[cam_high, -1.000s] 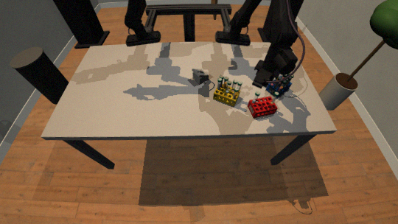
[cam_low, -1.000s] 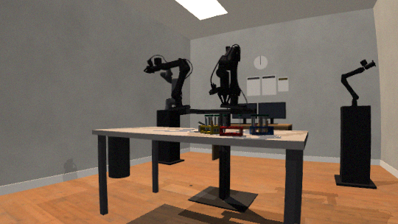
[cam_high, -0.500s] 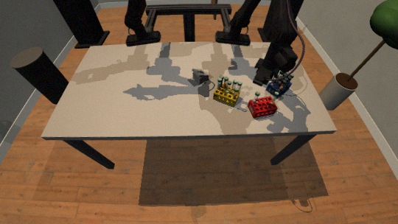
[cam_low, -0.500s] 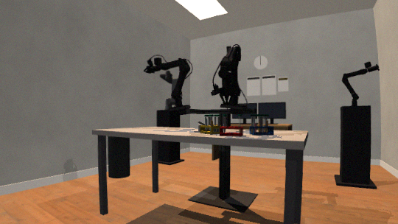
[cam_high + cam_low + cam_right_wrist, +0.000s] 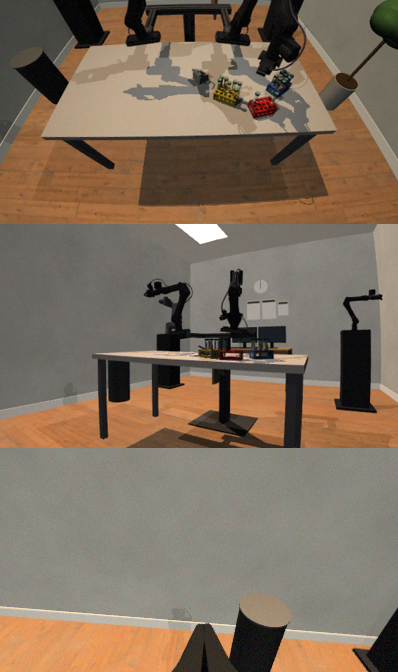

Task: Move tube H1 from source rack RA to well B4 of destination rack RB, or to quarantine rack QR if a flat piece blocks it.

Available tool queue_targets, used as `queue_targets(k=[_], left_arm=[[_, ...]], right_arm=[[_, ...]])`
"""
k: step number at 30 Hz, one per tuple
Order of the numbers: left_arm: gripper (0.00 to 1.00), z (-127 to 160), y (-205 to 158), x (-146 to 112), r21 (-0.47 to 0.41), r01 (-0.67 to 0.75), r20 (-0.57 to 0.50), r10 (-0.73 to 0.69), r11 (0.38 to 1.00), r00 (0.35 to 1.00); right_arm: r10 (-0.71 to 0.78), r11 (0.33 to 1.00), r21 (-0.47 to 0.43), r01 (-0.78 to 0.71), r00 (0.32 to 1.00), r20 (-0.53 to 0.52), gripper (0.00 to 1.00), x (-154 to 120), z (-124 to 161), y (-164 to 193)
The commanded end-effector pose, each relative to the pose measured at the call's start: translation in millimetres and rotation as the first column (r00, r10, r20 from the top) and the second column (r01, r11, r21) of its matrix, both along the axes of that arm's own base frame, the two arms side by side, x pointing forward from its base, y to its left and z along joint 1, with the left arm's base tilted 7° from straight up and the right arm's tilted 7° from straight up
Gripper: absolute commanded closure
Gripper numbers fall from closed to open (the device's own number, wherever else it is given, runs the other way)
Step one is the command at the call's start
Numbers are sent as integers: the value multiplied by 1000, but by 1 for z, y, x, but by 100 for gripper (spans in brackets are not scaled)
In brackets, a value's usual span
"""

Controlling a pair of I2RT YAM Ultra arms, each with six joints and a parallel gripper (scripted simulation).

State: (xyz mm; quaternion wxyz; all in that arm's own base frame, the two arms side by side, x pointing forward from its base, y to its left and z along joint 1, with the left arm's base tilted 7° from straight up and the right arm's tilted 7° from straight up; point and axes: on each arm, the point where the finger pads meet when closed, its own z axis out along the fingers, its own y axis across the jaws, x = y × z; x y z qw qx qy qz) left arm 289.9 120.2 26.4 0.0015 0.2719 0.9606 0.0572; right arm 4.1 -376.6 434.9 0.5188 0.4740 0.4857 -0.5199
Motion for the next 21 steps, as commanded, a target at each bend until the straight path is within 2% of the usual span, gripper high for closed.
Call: queue_targets(k=[1, 21], left_arm=[[70, 8, 9, 22, 2, 19, 64, -19, 1000, 998], [70, 24, 77, 85, -6, 19, 42, -19, 1000, 999]], right_arm=[[-21, 999, -28, 22, 1000, 14, 100, -7, 20, 13], [-21, 999, -28, 22, 1000, 14, 100, -7, 20, 13]])
